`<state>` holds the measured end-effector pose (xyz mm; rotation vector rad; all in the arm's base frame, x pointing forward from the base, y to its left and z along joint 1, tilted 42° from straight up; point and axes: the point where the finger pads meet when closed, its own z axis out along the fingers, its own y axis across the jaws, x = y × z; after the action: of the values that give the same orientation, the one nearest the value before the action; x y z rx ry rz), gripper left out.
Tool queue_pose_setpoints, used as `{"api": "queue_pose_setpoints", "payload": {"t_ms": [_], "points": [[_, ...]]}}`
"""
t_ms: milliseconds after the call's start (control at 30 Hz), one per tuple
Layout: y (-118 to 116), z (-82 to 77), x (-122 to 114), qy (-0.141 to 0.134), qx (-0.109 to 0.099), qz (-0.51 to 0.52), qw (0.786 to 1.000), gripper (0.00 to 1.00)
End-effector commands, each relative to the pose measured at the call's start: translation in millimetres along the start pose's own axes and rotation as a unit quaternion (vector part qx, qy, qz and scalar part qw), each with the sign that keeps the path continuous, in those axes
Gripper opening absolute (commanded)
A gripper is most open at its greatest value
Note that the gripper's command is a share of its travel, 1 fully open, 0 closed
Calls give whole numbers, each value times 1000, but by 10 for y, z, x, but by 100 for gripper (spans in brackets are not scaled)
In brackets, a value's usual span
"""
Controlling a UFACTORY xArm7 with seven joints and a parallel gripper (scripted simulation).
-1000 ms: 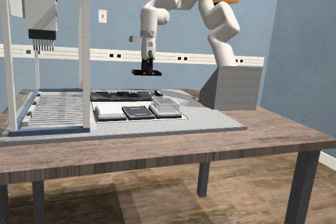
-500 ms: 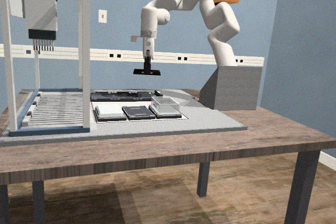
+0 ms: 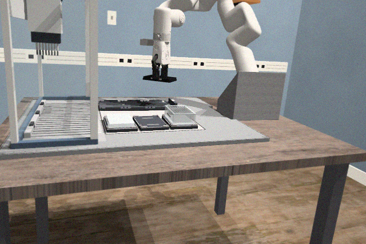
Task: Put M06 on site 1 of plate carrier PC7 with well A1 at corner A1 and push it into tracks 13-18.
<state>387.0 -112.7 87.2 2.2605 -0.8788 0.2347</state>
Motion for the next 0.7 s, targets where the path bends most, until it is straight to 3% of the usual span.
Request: {"api": "queue_pose_setpoints", "payload": {"t_ms": [0, 333, 667], "points": [[-12, -14, 6, 5, 1, 76, 997, 0], [-12, -14, 6, 5, 2, 208, 978, 0], [-12, -14, 6, 4, 2, 367, 930, 0]]}}
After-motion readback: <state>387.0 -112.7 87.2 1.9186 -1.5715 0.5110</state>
